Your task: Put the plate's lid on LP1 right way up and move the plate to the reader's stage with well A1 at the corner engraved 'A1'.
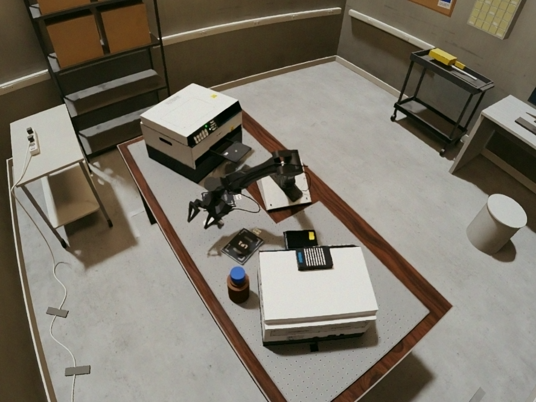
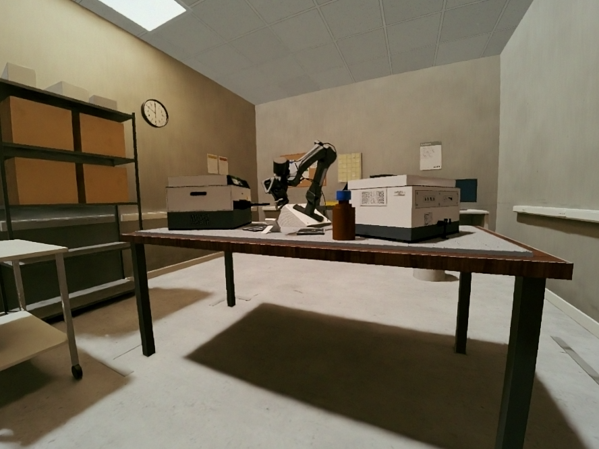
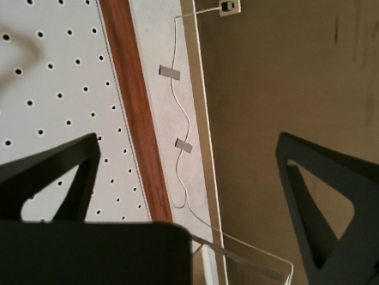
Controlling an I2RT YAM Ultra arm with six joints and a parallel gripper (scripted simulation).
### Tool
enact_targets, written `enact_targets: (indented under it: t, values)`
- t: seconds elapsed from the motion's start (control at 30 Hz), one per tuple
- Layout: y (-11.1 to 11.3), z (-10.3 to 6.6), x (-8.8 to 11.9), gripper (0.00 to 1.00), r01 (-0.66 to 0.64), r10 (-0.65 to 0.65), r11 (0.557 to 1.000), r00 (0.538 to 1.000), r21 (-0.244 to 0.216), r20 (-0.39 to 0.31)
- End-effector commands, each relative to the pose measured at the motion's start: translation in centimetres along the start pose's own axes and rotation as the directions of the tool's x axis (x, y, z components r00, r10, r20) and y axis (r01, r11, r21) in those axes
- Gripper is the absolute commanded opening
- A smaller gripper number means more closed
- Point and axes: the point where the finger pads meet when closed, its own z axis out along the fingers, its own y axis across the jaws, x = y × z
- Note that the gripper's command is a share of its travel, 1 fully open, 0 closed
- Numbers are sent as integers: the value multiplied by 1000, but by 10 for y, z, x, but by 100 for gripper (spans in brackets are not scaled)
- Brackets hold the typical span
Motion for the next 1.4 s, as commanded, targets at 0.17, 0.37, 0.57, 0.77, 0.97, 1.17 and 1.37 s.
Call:
enact_targets:
  t: [0.17,0.37,0.57,0.77,0.97,1.17,1.37]
  values:
    - [-13,6,-33,100,8,-8,1000,999,-2,-35]
    - [-9,11,-56,100,44,-48,997,997,-60,-57]
    - [-5,12,-72,100,58,-64,994,996,-89,-67]
    - [2,14,-95,100,72,-81,990,994,-119,-76]
    - [10,12,-118,100,88,-101,985,991,-149,-85]
    - [16,9,-133,100,106,-124,978,988,-180,-94]
    - [24,2,-154,100,125,-149,970,984,-210,-101]
